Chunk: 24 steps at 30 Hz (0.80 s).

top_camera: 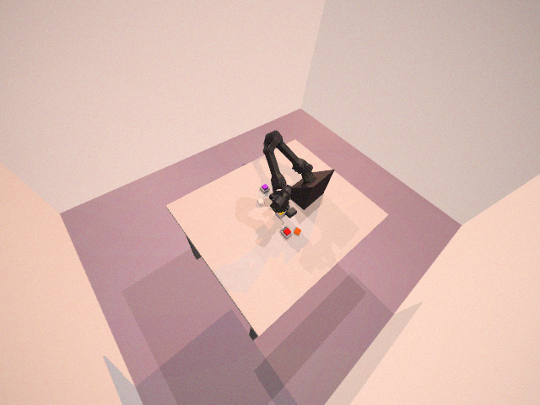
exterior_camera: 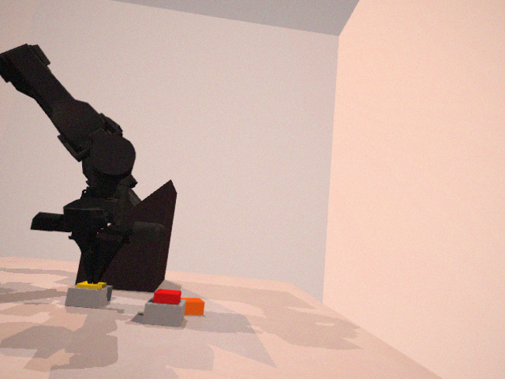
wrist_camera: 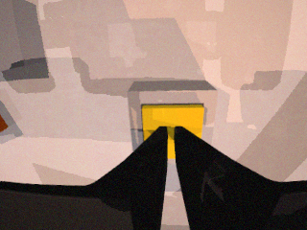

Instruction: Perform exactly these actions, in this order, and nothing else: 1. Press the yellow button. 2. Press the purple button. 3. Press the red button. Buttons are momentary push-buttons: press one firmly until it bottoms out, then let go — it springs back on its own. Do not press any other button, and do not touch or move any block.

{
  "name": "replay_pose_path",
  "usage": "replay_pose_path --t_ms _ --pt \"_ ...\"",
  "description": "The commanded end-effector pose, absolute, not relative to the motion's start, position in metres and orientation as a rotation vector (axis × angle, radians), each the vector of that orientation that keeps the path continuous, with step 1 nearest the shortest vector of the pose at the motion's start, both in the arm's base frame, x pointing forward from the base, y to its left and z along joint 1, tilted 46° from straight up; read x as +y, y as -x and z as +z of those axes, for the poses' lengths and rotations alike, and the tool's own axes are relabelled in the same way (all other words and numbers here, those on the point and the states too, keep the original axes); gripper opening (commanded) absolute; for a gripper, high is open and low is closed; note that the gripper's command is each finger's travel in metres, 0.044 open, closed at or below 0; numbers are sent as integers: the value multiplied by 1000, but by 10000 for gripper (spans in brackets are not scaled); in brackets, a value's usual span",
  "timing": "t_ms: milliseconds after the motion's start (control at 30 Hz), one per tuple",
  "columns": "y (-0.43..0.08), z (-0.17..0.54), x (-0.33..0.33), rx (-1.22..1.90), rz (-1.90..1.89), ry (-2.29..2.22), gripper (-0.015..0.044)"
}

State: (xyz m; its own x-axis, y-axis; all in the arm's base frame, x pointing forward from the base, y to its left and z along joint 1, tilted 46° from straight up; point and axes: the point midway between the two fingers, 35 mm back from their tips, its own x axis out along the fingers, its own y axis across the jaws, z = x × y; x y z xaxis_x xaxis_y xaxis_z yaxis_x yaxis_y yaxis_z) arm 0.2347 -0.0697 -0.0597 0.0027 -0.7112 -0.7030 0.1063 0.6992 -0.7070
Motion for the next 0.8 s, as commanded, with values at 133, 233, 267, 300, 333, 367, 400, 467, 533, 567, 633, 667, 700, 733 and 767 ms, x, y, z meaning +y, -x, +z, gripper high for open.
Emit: replay_pose_path --t_ms 133,233,267,300,333,367,400,467,533,567,633,667,700,733,767 --pt "-235 -41 -51 1438 -692 541 20" --pt "-234 -35 -46 1438 -693 543 20" --pt "-234 -35 -46 1438 -693 543 20" --pt "-235 -34 -44 1438 -692 542 20" --pt "-235 -29 -38 1438 -690 541 20" --pt "-236 -21 -29 1439 -689 540 20" --pt "-236 -10 -17 1439 -688 539 20" --pt "-235 6 -3 1439 -690 540 20" --pt "-235 8 -1 1439 -691 541 20" --pt "-235 8 -1 1439 -691 541 20" --pt "-235 9 -3 1440 -689 539 20" --pt "-236 14 -7 1442 -685 536 20" --pt "-237 22 -14 1445 -678 530 20" --pt "-238 32 -24 1448 -671 524 20" --pt "-238 42 -33 1450 -664 519 20"
